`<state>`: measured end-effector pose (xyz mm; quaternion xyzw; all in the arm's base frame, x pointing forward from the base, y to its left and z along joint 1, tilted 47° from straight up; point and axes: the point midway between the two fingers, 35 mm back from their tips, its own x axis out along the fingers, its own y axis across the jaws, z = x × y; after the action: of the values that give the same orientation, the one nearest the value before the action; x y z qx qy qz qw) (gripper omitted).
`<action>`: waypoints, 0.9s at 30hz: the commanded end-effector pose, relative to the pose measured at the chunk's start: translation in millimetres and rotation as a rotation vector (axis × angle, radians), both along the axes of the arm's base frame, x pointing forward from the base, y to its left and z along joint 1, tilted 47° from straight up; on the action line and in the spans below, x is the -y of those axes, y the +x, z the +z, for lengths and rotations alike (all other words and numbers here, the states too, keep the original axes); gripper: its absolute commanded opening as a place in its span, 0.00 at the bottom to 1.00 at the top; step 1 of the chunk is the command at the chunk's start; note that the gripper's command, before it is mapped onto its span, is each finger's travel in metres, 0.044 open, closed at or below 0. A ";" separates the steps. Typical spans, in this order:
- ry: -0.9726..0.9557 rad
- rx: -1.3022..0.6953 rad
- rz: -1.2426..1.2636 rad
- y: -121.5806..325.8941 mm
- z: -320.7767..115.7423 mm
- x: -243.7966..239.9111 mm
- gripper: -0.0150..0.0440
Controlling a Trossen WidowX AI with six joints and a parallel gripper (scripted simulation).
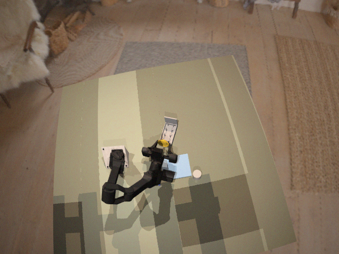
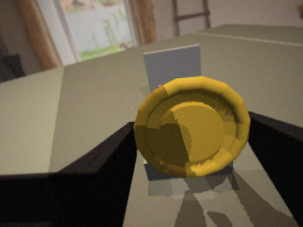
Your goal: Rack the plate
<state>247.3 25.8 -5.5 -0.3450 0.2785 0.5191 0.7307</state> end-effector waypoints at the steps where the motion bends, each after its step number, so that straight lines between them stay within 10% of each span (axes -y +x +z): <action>1: 0.004 0.050 0.027 -2.1 1.0 0.5 0.25; 27: 0.002 0.053 0.027 8.5 -17.5 -17.1 0.25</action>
<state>257.2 41.8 -20.3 -0.3637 0.2512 0.5199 0.7310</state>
